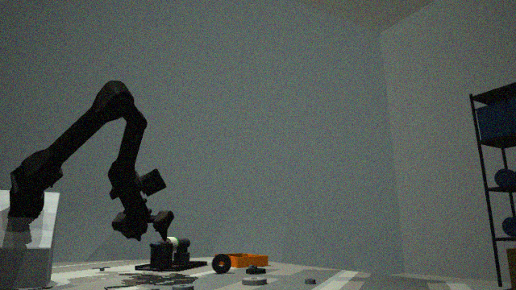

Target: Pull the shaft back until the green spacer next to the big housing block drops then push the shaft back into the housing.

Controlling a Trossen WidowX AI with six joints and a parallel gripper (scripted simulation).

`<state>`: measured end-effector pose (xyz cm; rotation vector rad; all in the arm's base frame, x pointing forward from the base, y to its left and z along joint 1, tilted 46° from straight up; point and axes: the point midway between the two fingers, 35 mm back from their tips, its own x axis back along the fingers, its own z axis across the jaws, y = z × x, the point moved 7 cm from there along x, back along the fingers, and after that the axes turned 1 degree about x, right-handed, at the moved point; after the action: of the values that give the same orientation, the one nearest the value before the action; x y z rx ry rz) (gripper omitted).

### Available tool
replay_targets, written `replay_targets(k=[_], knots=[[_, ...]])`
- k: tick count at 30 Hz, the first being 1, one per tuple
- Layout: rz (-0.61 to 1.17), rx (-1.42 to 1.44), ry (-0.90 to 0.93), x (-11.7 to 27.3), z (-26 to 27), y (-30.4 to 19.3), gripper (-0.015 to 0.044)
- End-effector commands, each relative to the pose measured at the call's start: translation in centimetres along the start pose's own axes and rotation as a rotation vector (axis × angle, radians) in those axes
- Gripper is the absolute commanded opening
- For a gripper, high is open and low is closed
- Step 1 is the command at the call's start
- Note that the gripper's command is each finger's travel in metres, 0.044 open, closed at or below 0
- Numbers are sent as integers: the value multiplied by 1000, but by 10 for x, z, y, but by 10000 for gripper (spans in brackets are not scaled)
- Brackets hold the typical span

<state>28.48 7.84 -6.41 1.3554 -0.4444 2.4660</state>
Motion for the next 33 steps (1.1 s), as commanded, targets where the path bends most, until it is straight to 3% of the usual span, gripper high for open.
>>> replay_targets(k=[1, 17, 33], knots=[[-7, 4, -6, -8, -1, 2, 440], [-7, 4, -5, -33, -1, 3, 440], [-7, 4, -5, -34, -1, 3, 440]])
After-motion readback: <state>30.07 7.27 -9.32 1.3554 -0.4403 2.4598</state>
